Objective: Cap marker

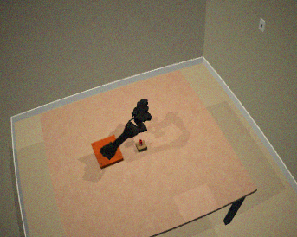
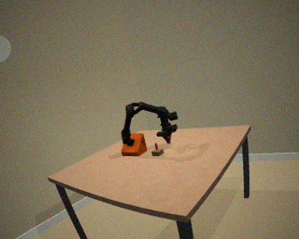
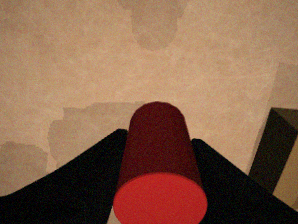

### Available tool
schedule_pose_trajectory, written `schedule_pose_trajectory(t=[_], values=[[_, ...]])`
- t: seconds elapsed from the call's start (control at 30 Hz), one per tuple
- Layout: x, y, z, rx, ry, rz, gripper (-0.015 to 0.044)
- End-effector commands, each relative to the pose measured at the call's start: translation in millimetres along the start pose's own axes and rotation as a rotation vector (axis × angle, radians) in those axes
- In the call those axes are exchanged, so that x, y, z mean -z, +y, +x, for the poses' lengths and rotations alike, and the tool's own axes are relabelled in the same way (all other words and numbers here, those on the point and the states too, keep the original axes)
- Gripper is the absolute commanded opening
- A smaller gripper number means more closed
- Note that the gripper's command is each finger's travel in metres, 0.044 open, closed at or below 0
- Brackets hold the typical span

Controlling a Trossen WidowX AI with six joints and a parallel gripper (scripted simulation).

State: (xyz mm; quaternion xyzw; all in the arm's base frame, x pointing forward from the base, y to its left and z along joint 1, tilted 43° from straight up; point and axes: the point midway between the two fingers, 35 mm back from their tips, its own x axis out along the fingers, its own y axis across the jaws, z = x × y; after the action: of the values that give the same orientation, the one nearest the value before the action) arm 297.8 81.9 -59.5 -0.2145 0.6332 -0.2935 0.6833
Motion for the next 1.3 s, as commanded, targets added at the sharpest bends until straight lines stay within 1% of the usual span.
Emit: schedule_pose_trajectory(t=[0.0,0.13,1.27], values=[[-0.9,1.2,-11.5,-0.009,-0.002,0.009,0.0],[-0.7,-2.9,-14.6,-0.009,-0.002,0.008,0.0],[18.8,-96.6,-59.9,-0.005,0.001,0.005,0.0]])
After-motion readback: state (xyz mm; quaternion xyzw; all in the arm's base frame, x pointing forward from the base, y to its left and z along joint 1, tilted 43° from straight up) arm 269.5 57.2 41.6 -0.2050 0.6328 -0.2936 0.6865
